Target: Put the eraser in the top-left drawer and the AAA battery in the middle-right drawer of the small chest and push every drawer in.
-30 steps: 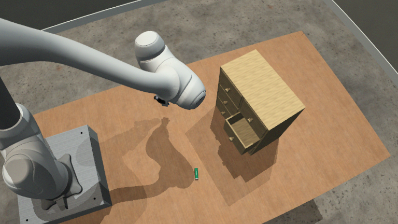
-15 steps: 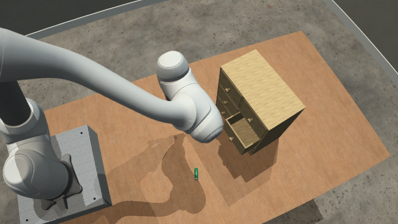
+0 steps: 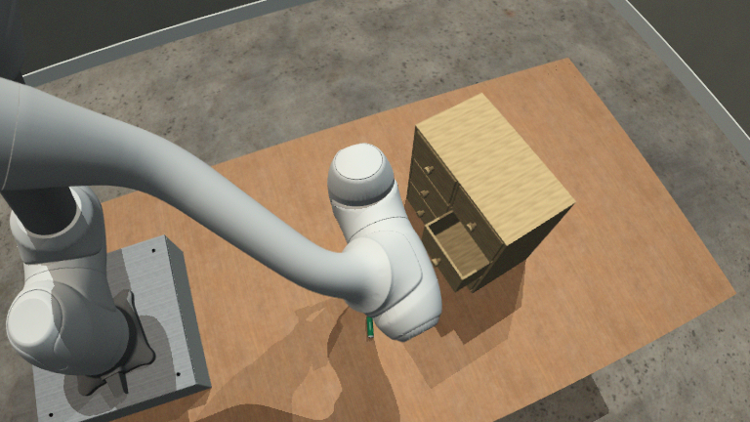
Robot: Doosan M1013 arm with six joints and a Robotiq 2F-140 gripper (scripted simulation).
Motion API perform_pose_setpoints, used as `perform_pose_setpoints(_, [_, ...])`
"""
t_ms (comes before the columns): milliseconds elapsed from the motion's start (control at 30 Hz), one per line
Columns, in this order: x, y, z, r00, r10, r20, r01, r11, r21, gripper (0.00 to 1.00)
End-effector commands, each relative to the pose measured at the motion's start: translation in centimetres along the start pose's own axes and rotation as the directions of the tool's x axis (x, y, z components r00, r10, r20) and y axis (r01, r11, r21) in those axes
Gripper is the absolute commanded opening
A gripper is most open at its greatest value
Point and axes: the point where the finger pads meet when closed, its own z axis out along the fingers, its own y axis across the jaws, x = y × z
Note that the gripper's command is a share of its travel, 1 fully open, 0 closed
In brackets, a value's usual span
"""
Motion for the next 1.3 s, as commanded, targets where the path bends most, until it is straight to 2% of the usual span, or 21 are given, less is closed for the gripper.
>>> perform_pose_setpoints(0, [0.3,3.2,0.0,0.997,-0.075,0.000,0.075,0.997,0.005,0.03])
perform_pose_setpoints(33, [0.3,3.2,0.0,0.997,-0.075,0.000,0.075,0.997,0.005,0.03])
perform_pose_setpoints(67, [0.4,4.6,0.0,0.994,-0.107,0.000,0.107,0.994,0.004,0.03])
perform_pose_setpoints(200, [0.4,6.8,0.0,0.988,-0.156,0.000,0.156,0.988,0.004,0.03])
perform_pose_setpoints(667, [0.5,7.0,-0.6,0.987,-0.160,0.000,0.160,0.987,0.004,0.03])
perform_pose_setpoints(933, [0.5,7.0,-2.8,0.987,-0.160,0.000,0.160,0.987,0.004,0.03])
perform_pose_setpoints(1000, [0.5,7.0,-2.8,0.987,-0.160,0.000,0.160,0.987,0.004,0.03])
perform_pose_setpoints(1267, [0.5,7.0,-6.5,0.987,-0.160,0.000,0.160,0.987,0.004,0.03])
